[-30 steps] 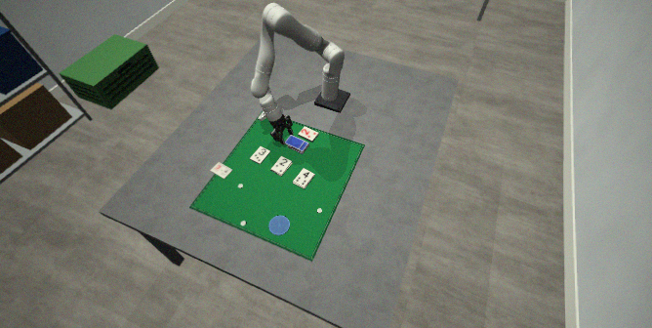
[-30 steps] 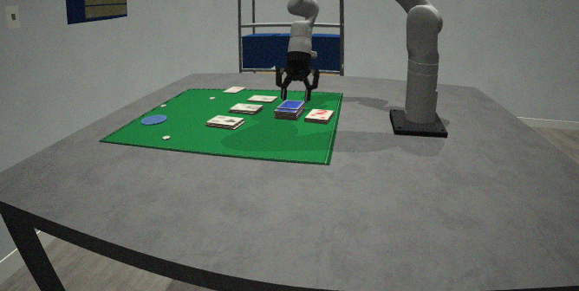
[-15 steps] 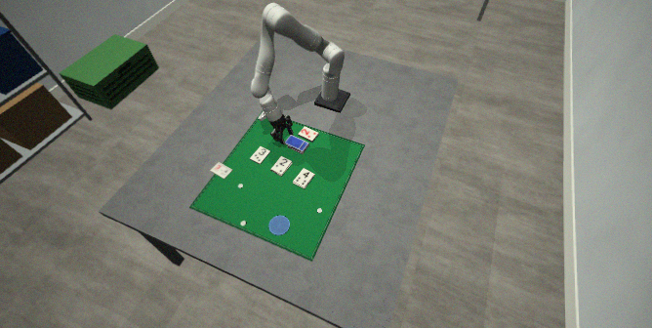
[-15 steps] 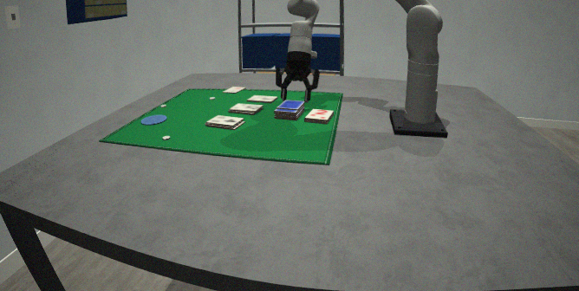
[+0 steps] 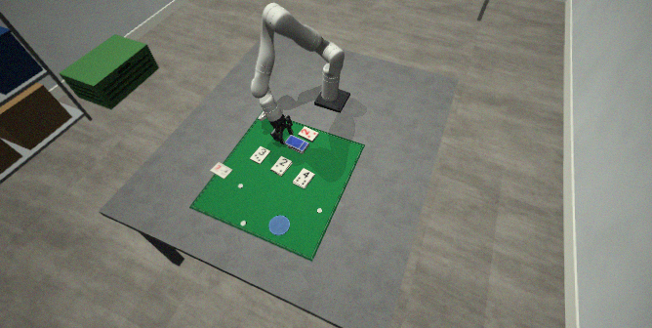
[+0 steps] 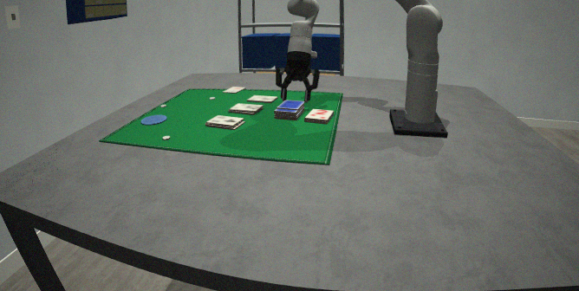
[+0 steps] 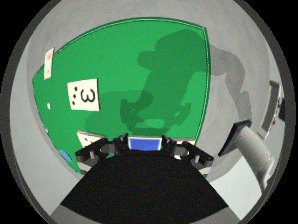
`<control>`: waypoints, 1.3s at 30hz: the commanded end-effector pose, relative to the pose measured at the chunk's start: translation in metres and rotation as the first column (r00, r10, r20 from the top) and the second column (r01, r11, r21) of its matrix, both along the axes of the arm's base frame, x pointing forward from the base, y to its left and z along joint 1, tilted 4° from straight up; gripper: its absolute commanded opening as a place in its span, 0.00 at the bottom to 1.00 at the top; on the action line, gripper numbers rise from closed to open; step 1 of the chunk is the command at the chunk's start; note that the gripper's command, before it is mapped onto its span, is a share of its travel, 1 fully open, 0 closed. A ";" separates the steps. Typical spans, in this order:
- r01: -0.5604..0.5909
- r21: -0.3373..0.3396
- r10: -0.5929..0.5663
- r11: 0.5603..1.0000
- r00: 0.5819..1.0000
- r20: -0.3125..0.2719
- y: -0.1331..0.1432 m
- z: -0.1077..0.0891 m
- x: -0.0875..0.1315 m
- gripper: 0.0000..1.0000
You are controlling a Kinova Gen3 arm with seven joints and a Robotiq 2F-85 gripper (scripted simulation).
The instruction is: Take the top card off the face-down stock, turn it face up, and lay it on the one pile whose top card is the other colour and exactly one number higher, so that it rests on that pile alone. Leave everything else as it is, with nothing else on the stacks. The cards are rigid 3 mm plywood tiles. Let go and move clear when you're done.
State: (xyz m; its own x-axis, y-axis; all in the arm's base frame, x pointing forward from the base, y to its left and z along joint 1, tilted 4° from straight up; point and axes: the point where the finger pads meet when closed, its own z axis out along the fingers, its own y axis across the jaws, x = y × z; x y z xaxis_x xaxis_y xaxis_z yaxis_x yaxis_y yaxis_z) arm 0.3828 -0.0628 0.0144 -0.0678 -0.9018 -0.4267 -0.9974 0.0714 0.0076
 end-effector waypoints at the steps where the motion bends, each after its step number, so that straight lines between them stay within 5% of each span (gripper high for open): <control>1: 0.000 0.001 0.000 1.000 1.000 0.003 0.001 -0.001 -0.001 0.72; 29: 0.000 0.000 0.000 1.000 1.000 0.006 0.000 0.002 0.000 0.71; 39: -0.001 0.001 0.001 1.000 1.000 0.008 -0.001 0.017 0.001 0.71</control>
State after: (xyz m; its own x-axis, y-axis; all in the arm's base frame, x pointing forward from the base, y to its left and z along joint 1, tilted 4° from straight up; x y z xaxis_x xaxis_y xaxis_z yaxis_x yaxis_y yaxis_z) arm 0.3846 -0.0628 0.0234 -0.0637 -0.9015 -0.4281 -0.9975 0.0708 -0.0007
